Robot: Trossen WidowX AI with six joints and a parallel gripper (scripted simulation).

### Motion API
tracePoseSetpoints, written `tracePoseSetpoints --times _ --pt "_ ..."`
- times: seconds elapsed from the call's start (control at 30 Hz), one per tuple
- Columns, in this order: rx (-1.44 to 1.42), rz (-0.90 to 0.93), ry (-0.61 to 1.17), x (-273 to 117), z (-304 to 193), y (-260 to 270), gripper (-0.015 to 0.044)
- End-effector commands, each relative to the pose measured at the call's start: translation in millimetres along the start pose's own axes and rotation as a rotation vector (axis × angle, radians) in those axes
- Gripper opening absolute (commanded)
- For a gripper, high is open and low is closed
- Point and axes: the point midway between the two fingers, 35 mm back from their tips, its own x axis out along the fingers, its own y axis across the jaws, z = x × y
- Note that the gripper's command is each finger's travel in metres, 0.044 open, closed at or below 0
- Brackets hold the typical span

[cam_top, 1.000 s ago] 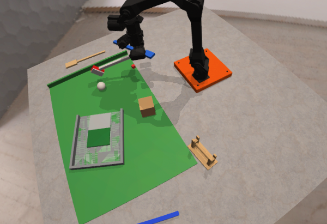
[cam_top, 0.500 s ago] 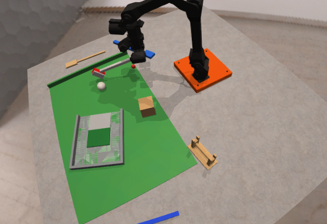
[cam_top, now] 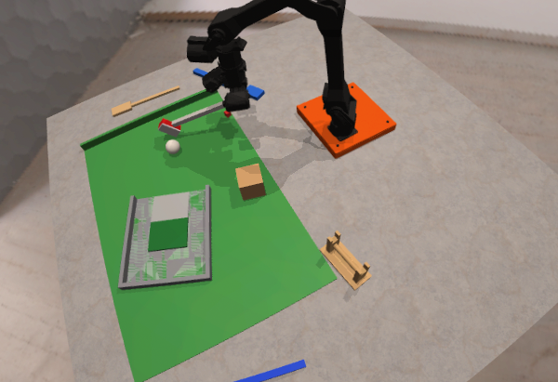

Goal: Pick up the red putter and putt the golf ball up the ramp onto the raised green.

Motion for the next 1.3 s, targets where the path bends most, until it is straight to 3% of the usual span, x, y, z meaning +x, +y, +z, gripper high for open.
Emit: tracePoseSetpoints --times 0.0,0.6,0.97,1.27 --pt "0.000 0.000 -0.001 -1 0 0 0.0000" --pt "0.013 0.000 0.004 3 -2 -26 0.0000" --pt "0.005 0.006 -0.002 2 2 101 0.0000" --pt "0.005 0.006 -0.002 -14 2 108 0.0000"
